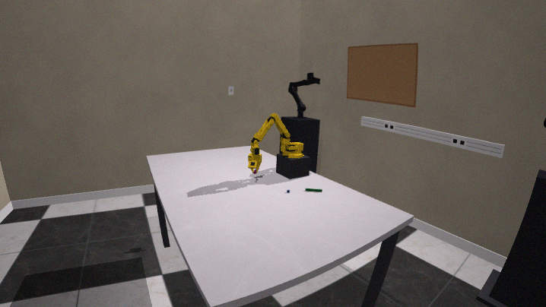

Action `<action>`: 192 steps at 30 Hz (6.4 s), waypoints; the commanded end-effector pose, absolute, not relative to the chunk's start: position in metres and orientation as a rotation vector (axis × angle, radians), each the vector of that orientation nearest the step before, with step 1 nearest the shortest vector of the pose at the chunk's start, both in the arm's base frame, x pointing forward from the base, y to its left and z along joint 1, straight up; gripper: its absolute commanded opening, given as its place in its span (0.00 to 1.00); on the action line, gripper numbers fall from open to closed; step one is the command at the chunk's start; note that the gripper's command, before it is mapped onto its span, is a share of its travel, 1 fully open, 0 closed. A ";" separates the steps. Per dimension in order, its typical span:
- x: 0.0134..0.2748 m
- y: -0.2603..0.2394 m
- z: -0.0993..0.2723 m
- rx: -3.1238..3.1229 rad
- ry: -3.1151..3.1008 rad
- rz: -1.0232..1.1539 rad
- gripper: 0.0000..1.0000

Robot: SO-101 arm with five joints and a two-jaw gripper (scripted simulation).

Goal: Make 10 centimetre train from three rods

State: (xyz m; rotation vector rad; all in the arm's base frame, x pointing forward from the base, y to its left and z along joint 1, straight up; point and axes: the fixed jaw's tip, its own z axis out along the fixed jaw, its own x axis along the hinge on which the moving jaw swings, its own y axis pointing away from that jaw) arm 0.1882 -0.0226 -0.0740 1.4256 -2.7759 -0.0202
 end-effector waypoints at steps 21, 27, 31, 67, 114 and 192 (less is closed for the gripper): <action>0.160 -0.094 -0.073 1.300 -2.858 -0.004 0.00; 0.157 -0.098 -0.069 1.291 -2.868 0.008 0.00; 0.157 -0.098 -0.069 1.291 -2.868 0.008 0.00; 0.157 -0.098 -0.086 1.291 -2.868 0.008 0.00; 0.157 -0.098 -0.093 1.291 -2.862 -0.004 0.00; 0.156 -0.098 -0.092 1.293 -2.859 -0.010 0.00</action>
